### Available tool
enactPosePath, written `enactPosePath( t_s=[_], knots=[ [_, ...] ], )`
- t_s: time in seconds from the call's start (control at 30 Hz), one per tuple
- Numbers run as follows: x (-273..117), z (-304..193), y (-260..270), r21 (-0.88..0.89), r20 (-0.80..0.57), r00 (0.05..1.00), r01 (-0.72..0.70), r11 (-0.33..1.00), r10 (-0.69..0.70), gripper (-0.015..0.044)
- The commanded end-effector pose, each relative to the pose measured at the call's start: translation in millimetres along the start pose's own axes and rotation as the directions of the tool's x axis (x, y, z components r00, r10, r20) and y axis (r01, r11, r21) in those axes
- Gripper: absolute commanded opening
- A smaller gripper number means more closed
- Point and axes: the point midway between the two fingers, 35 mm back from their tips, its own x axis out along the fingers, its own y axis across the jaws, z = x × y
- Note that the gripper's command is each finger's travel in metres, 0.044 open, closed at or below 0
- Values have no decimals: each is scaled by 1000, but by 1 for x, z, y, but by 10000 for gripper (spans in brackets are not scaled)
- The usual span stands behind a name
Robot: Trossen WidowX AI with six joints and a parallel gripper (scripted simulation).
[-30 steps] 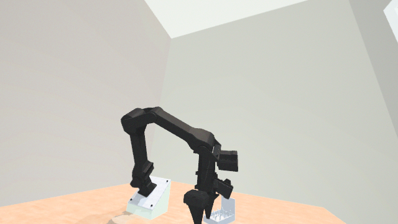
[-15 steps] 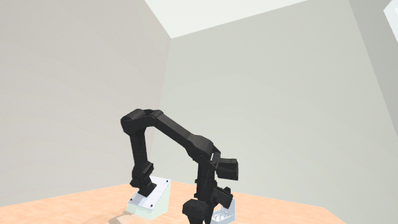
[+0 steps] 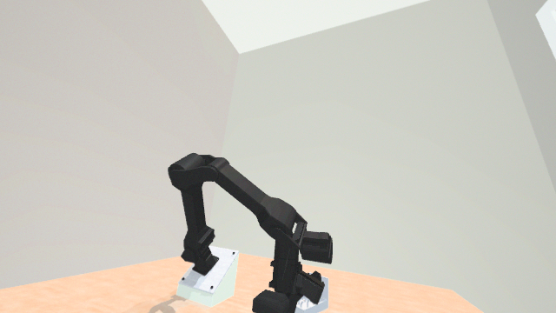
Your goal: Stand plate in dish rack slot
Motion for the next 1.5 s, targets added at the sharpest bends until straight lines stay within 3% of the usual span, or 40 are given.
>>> enactPosePath(
  t_s=[0.0,0.17,0.53,0.9,1.47],
  knots=[
    [2,0,-1,-7,1,1000,6,1000,-6,366],
    [2,0,-1,-7,1,1000,6,1000,-6,366],
    [2,0,-1,-7,1,1000,6,1000,-6,293],
    [-38,10,3,-12,4,1000,-5,1000,5,4],
    [-113,18,6,-20,7,1000,-9,1000,9,0]
  ],
)
